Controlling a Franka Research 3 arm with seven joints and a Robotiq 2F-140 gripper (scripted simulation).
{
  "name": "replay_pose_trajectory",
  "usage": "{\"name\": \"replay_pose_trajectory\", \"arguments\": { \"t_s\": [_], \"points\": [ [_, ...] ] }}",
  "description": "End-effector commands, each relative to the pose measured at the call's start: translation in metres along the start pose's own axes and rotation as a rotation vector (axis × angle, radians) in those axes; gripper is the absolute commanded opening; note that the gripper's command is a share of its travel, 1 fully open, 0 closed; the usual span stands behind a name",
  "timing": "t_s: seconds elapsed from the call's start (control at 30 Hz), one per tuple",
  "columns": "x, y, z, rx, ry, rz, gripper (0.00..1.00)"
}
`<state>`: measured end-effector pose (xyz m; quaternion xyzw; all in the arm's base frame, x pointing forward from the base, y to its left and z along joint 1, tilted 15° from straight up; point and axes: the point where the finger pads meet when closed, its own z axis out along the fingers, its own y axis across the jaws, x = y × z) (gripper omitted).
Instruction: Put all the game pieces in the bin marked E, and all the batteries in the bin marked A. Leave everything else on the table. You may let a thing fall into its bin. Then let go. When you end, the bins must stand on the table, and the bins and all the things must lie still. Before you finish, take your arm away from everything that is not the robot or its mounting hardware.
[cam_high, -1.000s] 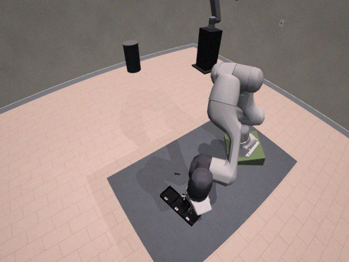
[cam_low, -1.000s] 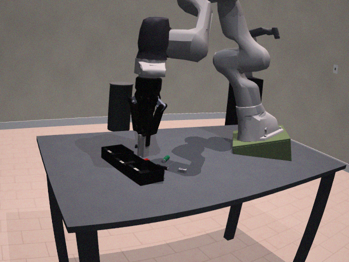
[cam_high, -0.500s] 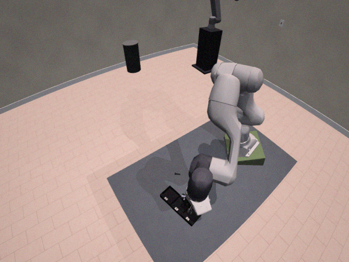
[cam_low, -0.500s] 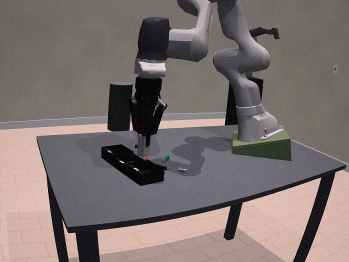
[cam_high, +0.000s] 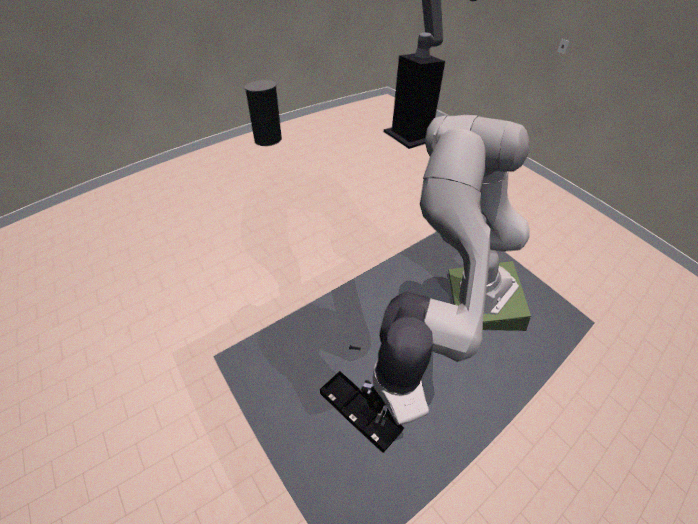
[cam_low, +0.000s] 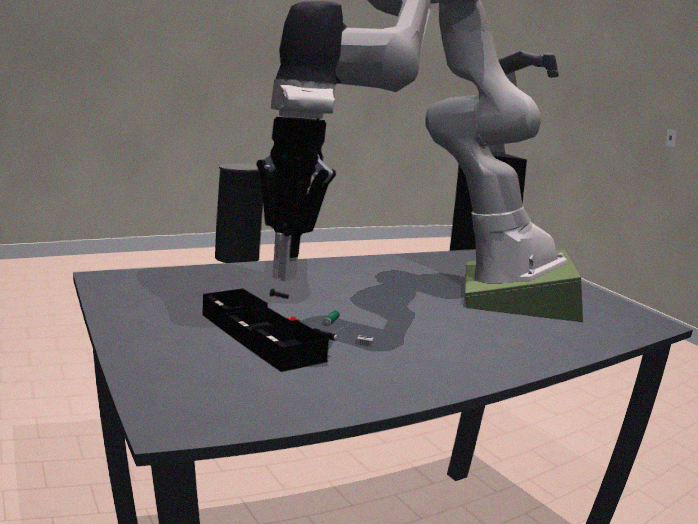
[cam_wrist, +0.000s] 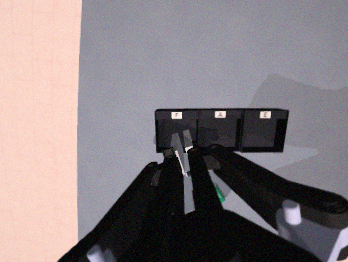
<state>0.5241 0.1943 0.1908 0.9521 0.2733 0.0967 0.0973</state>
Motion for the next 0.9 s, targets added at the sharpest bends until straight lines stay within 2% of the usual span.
{"name": "replay_pose_trajectory", "arguments": {
  "t_s": [0.0, 0.17, 0.87],
  "points": [
    [-0.008, -0.001, -0.022, 0.000, -0.029, -0.006, 0.05],
    [-0.007, -0.001, -0.064, 0.000, -0.029, -0.006, 0.05],
    [-0.007, -0.001, -0.065, 0.000, -0.029, -0.006, 0.05]
  ]
}}
